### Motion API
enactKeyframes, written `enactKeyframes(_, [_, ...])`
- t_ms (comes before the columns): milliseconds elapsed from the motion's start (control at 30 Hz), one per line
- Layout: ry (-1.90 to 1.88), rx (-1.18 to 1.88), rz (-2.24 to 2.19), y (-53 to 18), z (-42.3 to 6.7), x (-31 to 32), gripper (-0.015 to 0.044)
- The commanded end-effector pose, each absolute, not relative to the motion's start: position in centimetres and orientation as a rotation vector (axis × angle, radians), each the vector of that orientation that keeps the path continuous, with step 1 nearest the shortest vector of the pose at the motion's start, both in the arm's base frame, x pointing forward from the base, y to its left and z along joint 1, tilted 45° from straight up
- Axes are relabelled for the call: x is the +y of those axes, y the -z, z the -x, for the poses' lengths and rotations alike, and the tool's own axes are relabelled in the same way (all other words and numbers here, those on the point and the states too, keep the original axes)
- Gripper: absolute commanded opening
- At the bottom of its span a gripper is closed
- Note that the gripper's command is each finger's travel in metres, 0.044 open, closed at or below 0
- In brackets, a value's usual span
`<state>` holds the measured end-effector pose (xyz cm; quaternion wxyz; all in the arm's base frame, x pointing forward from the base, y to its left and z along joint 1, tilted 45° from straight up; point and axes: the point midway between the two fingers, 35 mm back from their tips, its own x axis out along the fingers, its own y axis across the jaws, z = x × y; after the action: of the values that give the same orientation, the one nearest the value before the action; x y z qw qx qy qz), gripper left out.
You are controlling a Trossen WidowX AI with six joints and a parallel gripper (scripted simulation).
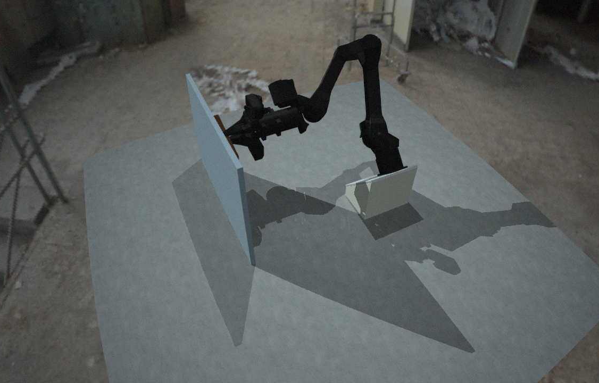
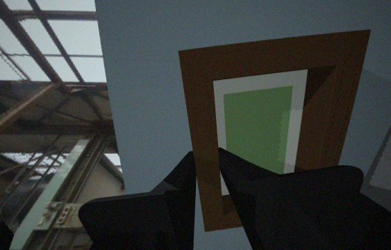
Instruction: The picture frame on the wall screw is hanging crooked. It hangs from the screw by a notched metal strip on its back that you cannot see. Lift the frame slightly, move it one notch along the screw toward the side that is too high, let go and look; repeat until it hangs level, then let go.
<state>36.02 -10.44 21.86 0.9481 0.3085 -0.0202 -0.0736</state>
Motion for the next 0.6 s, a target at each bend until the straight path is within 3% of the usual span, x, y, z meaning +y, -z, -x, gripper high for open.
enactKeyframes(0, [0.137,-0.044,-0.631,-22.15,-36.11,-10.01,0.0])
enactKeyframes(567, [0.137,-0.044,-0.631,-22.16,-36.11,-9.99,0.0])
